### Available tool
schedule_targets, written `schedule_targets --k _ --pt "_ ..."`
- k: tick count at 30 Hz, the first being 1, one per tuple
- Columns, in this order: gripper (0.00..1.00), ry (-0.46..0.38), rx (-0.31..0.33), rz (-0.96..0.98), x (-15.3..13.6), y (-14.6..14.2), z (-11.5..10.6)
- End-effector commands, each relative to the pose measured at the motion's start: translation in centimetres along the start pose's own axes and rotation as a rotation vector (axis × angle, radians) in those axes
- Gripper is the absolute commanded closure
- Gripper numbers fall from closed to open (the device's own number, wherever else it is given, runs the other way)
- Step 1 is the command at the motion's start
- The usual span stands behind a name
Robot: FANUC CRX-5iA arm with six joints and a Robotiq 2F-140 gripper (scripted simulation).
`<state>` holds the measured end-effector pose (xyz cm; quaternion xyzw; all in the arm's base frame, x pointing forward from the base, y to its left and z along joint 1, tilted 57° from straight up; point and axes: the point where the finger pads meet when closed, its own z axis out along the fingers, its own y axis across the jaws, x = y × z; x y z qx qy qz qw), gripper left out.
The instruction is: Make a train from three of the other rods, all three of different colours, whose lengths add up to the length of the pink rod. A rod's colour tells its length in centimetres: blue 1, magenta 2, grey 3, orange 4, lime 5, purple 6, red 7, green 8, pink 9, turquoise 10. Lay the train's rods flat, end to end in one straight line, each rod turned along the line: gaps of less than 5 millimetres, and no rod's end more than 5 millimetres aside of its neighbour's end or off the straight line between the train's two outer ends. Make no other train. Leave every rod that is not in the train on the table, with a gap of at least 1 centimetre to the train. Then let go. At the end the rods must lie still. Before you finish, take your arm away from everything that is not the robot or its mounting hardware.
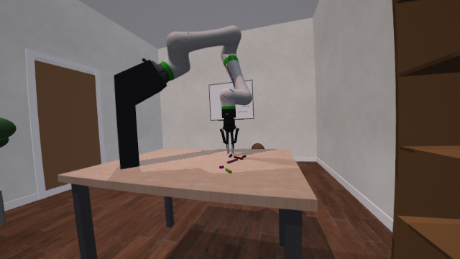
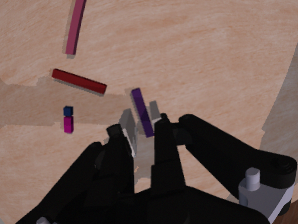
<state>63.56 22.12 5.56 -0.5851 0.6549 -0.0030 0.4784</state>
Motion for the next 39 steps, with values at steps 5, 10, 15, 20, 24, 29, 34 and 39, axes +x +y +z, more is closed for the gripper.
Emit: schedule_targets --k 5,10,15,20,24,29,34,39 --pt "0.85 0.0 0.0 0.0 0.0 0.0 0.0" --pt "0.85 0.0 0.0 0.0 0.0 0.0 0.0" --pt "0.85 0.0 0.0 0.0 0.0 0.0 0.0" --pt "0.85 0.0 0.0 0.0 0.0 0.0 0.0" --pt "0.85 0.0 0.0 0.0 0.0 0.0 0.2" --pt "0.85 0.0 0.0 0.0 0.0 0.0 0.6" --pt "0.85 0.0 0.0 0.0 0.0 0.0 0.9" --pt "0.85 0.0 0.0 0.0 0.0 0.0 1.4"
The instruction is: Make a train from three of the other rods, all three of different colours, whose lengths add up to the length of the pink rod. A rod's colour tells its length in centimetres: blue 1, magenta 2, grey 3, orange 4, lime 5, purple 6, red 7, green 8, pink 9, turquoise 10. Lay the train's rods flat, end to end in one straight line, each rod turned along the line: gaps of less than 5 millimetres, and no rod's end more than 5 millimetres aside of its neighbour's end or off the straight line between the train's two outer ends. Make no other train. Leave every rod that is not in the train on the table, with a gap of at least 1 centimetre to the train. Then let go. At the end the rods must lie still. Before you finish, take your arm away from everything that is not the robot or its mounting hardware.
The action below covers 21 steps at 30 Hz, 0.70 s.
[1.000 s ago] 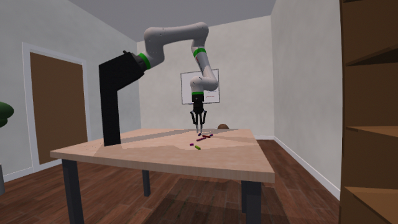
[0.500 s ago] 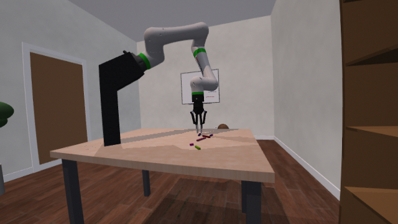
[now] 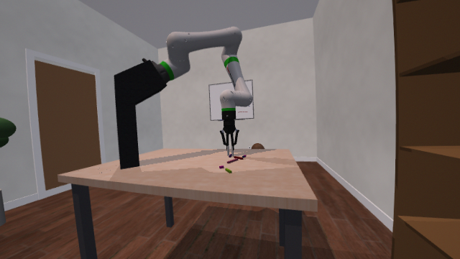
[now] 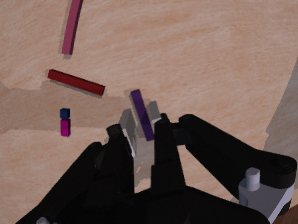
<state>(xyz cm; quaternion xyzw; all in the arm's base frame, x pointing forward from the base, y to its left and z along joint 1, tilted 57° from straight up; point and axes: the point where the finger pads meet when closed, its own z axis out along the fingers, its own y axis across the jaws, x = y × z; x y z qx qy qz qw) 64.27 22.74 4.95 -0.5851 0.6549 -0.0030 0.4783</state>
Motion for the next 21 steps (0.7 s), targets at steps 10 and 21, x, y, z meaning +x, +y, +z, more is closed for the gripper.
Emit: schedule_targets --k 10,21 --pt "0.85 0.0 0.0 0.0 0.01 -0.01 0.55" --pt "0.85 0.0 0.0 0.0 0.01 -0.01 0.55"
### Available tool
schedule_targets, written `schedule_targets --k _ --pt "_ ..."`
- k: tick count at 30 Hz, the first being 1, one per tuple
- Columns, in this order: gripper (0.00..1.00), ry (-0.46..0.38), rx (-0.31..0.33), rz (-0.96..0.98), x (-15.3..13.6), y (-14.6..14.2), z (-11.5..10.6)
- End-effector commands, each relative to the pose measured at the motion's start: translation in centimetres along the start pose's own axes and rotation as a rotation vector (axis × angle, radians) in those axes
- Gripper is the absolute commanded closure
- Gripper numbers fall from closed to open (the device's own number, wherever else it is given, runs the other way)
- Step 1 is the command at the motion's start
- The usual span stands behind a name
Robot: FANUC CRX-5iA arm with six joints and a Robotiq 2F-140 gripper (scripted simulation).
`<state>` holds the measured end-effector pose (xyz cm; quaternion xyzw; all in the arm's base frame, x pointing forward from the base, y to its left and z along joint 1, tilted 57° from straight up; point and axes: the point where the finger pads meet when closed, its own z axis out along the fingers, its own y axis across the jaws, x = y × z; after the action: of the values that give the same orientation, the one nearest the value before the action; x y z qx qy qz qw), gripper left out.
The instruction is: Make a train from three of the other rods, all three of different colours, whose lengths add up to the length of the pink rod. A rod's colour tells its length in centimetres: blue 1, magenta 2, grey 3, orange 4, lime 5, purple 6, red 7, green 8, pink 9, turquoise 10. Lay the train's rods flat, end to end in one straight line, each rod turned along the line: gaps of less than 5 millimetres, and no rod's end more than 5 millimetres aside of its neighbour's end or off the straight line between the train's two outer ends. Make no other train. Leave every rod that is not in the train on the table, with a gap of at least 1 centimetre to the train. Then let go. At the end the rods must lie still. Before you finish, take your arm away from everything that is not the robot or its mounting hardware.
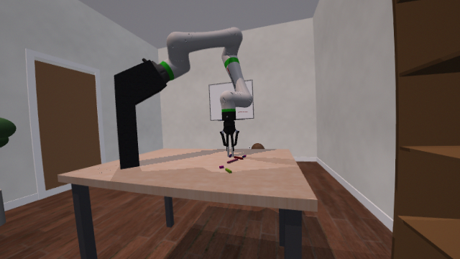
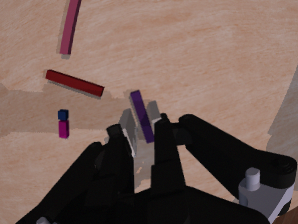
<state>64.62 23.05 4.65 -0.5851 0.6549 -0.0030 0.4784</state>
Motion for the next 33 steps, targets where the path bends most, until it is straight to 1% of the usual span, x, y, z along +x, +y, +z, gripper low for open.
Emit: schedule_targets --k 1,22,23,33 --pt "0.85 0.0 0.0 0.0 0.01 -0.01 -0.01" --pt "0.85 0.0 0.0 0.0 0.01 -0.01 -0.01" --pt "0.97 0.0 0.0 0.0 0.01 -0.01 -0.01" --pt "0.97 0.0 0.0 0.0 0.01 -0.01 -0.01"
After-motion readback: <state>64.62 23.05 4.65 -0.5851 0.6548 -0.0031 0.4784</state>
